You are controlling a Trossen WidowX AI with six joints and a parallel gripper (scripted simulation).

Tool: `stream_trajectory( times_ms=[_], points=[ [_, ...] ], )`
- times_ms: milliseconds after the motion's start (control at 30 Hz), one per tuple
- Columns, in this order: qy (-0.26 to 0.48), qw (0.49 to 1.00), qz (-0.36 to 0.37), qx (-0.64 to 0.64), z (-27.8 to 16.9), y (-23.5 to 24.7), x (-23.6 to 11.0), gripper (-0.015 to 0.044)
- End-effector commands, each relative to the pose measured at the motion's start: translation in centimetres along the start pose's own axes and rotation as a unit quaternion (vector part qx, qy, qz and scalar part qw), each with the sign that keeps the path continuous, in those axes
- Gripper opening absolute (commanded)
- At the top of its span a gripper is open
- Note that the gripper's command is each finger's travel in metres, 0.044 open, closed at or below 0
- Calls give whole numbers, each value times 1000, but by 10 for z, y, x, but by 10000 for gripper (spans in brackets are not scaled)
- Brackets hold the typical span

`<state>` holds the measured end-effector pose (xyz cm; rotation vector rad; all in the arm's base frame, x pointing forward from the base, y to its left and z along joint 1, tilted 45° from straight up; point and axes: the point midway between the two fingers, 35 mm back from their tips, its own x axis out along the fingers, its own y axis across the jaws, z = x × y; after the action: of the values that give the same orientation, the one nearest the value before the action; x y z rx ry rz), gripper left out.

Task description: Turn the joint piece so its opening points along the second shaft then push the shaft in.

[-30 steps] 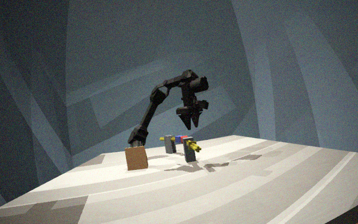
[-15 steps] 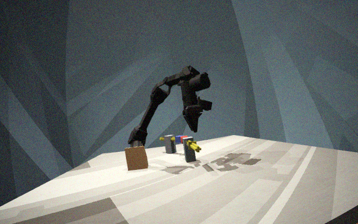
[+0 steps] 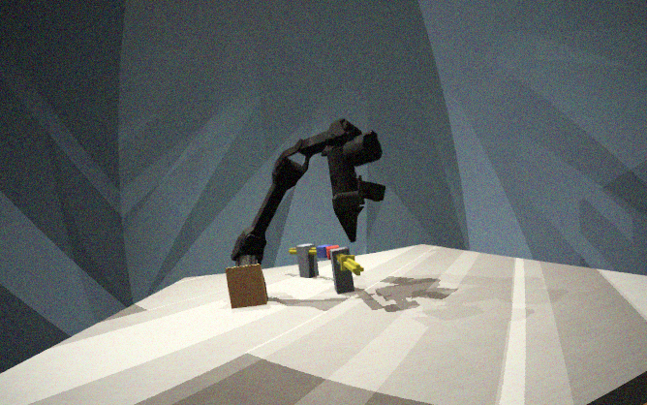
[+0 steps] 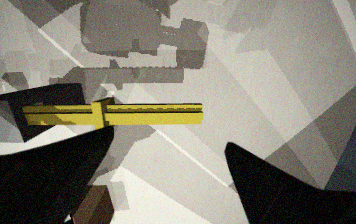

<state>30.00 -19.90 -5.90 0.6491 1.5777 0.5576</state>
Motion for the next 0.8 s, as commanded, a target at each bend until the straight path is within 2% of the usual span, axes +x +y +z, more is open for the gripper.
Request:
stream_trajectory(
  times_ms=[0, 367, 767],
  points=[
    [11, 998, 0, 64, -1, 0, 10, 440],
    [20, 968, -6, 249, 1, -1, 27, 440],
    [28, 897, -16, 441, 1, -1, 45, 440]
  ],
)
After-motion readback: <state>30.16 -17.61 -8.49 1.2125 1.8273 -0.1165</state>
